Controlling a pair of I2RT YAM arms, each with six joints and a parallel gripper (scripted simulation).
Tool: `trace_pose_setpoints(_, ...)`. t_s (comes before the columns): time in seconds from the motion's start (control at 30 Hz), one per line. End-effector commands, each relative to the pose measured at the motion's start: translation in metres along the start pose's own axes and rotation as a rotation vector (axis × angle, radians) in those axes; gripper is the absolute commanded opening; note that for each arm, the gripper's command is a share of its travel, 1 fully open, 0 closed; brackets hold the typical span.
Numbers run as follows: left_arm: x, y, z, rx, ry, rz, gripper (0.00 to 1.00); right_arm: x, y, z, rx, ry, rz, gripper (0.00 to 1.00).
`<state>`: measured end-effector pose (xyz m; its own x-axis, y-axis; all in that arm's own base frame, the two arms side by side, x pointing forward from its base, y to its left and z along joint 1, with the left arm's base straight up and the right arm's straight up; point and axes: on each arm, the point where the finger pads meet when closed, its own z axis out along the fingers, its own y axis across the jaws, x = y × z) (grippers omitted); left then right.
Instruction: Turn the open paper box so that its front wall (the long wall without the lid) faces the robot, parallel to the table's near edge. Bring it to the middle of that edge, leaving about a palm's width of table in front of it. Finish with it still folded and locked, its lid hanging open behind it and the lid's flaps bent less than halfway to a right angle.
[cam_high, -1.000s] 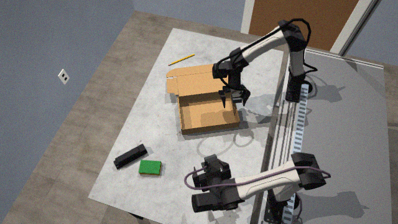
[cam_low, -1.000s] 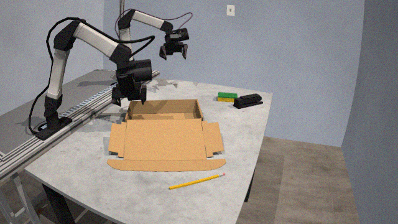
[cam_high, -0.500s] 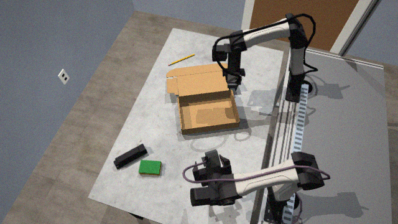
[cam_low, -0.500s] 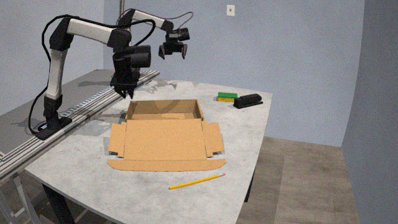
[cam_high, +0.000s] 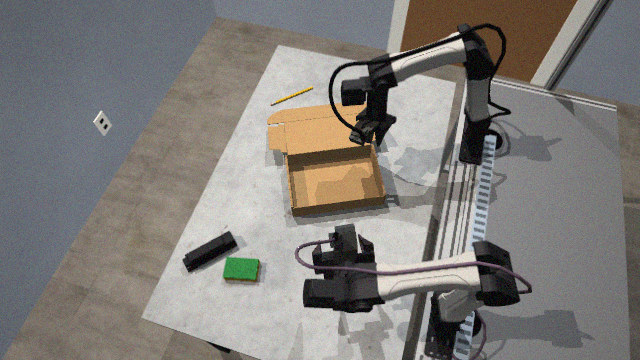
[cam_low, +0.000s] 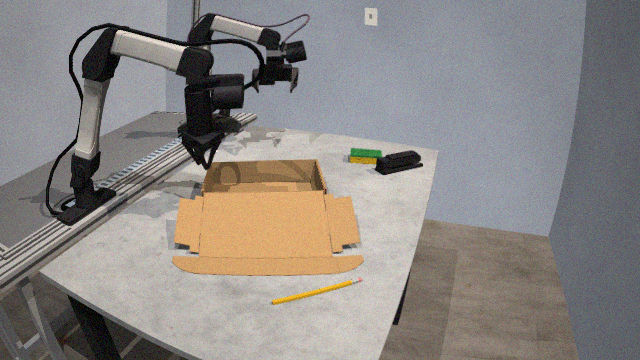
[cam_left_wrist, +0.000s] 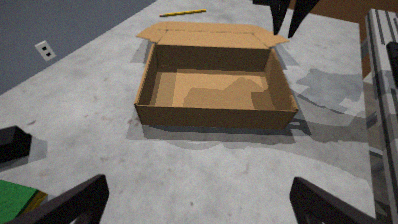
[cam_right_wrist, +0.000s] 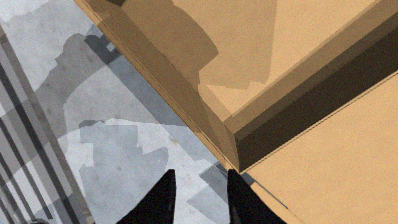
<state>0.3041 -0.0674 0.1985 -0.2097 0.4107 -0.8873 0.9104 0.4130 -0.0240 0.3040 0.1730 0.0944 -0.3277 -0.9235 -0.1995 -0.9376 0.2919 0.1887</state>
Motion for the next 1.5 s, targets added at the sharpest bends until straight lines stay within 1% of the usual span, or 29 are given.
trace_pose_setpoints(0.0,-0.019,-0.004,0.002,0.023,-0.009,0.024,1.0,0.0,-0.001,-0.002,0.036,0.042,0.267,0.29)
trace_pose_setpoints(0.37,-0.038,-0.02,0.016,0.096,-0.008,0.063,1.0,-0.001,0.003,0.005,0.086,0.071,0.739,0.29)
trace_pose_setpoints(0.43,-0.038,-0.02,0.016,0.096,-0.008,0.063,1.0,-0.001,0.003,0.005,0.086,0.071,0.739,0.29)
trace_pose_setpoints(0.57,-0.046,-0.028,0.022,0.127,-0.005,0.078,1.0,-0.002,0.004,0.006,0.116,0.074,0.968,0.29)
trace_pose_setpoints(0.77,-0.055,-0.038,0.028,0.166,-0.002,0.099,1.0,-0.004,0.007,0.009,0.153,0.068,1.225,0.29)
trace_pose_setpoints(0.93,-0.063,-0.047,0.034,0.199,-0.001,0.116,1.0,-0.006,0.009,0.009,0.185,0.05,1.439,0.29)
trace_pose_setpoints(1.0,-0.063,-0.047,0.034,0.199,-0.001,0.116,1.0,-0.006,0.009,0.009,0.185,0.05,1.439,0.29)
trace_pose_setpoints(1.13,-0.071,-0.056,0.038,0.231,0.0,0.131,1.0,-0.007,0.011,0.011,0.22,0.031,1.668,0.29)
trace_pose_setpoints(1.47,-0.088,-0.079,0.048,0.305,0.002,0.169,1.0,-0.01,0.012,0.014,0.296,-0.043,2.097,0.29)
